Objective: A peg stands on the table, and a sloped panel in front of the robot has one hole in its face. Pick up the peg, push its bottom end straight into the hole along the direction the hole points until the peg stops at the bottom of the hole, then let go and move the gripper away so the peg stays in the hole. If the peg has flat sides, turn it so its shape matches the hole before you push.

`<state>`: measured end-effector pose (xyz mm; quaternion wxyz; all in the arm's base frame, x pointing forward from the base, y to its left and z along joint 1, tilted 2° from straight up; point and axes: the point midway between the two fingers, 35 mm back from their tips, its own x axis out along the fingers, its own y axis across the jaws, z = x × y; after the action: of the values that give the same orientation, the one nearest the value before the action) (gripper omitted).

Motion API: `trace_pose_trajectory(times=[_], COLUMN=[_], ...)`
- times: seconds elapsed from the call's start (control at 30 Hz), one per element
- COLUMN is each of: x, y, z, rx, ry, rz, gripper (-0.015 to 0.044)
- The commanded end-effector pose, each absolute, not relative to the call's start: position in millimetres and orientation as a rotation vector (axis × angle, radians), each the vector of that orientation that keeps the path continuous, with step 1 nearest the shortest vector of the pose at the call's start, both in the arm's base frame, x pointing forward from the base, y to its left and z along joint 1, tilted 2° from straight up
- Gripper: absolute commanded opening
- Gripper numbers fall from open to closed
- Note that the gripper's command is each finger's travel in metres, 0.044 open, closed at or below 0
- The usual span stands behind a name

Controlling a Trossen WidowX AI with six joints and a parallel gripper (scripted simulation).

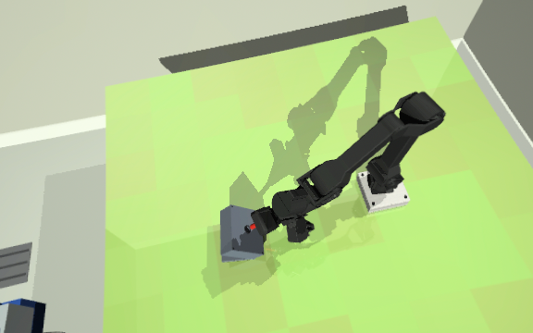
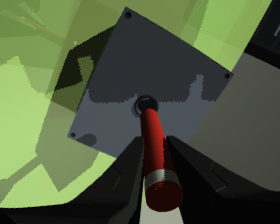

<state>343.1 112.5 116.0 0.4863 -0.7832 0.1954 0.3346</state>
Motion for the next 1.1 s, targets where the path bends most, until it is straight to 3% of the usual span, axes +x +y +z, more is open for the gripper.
trace_pose_trajectory(times=[0.0,1.07], x=[346.4,354.3], y=[112.9,113.3], z=[112.2,104.2], rx=[-1.907,-1.906], ry=[0.471,0.475], rz=[0.818,0.814], gripper=[0.0000,0.0000])
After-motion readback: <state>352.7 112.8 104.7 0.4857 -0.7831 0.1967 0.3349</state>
